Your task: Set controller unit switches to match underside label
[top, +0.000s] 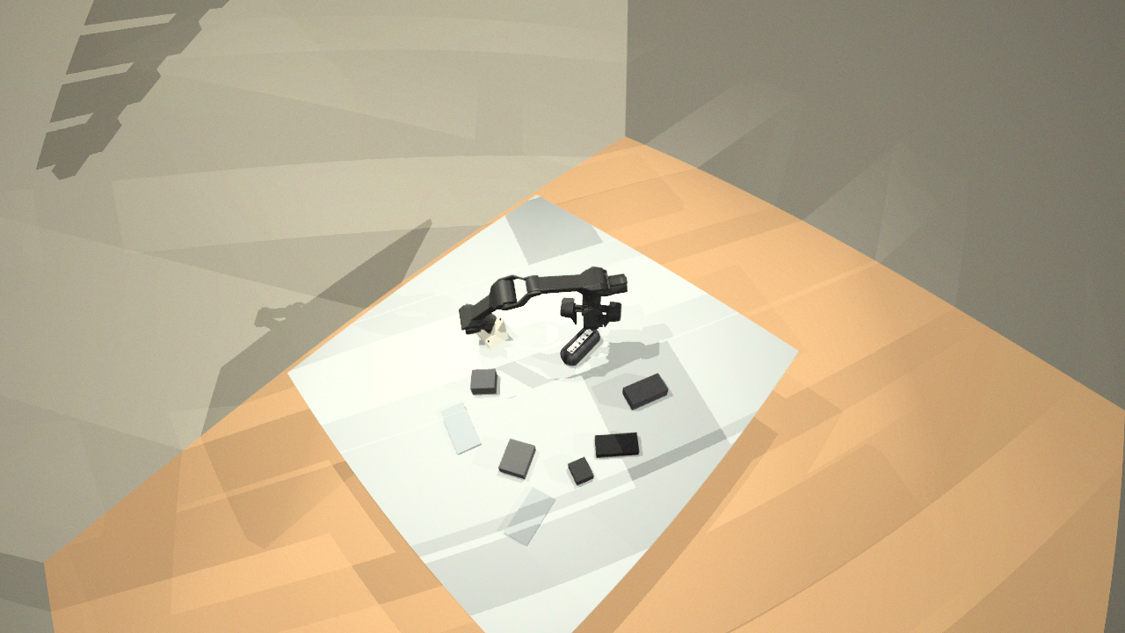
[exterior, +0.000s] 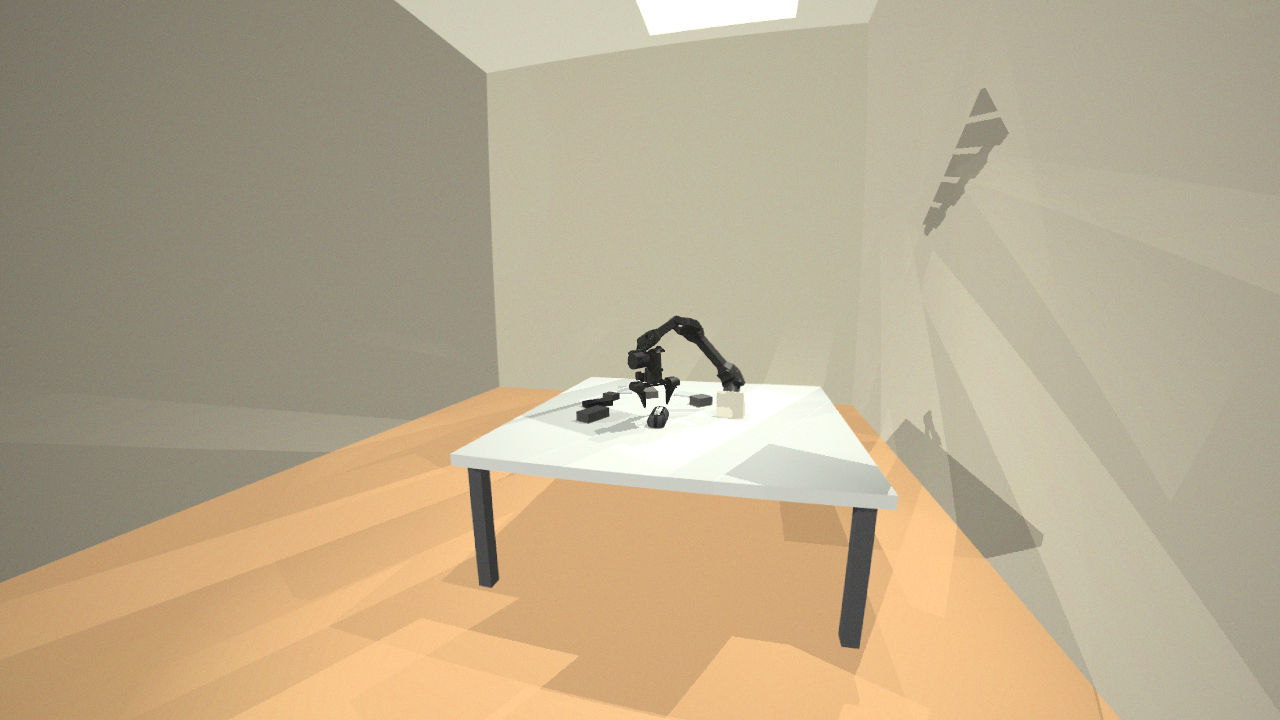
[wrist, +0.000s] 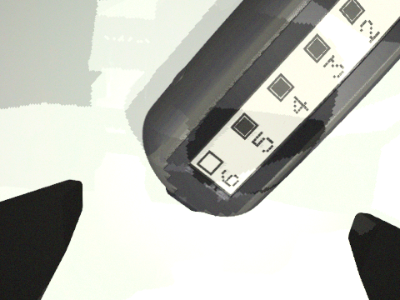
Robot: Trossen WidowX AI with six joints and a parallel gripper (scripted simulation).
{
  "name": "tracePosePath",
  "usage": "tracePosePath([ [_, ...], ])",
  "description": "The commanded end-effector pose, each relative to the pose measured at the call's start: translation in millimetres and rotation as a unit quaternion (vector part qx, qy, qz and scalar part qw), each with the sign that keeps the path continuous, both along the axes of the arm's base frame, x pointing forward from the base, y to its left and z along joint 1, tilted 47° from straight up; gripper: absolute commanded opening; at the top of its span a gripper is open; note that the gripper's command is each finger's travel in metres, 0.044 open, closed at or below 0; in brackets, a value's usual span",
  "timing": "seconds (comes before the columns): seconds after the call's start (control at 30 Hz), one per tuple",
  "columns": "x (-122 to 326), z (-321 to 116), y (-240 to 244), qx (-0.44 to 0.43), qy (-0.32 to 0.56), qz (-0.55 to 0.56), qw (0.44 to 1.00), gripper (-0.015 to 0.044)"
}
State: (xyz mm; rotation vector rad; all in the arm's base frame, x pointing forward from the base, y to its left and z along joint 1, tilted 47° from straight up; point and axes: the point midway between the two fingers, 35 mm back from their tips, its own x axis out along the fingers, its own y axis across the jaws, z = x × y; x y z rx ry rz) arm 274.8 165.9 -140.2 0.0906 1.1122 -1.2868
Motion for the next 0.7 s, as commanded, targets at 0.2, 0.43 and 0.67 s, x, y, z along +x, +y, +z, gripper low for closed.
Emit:
tracePosePath([
  [0.2,-3.5,-1.0,4.3,-0.026,-0.209,-0.172,0.962,0.044],
  [0.43,-3.9,-1.2,4.4,-0.027,-0.222,-0.183,0.957,0.044],
  [0.67,-3.9,-4.3,1.6,-0.027,-0.222,-0.183,0.957,0.044],
])
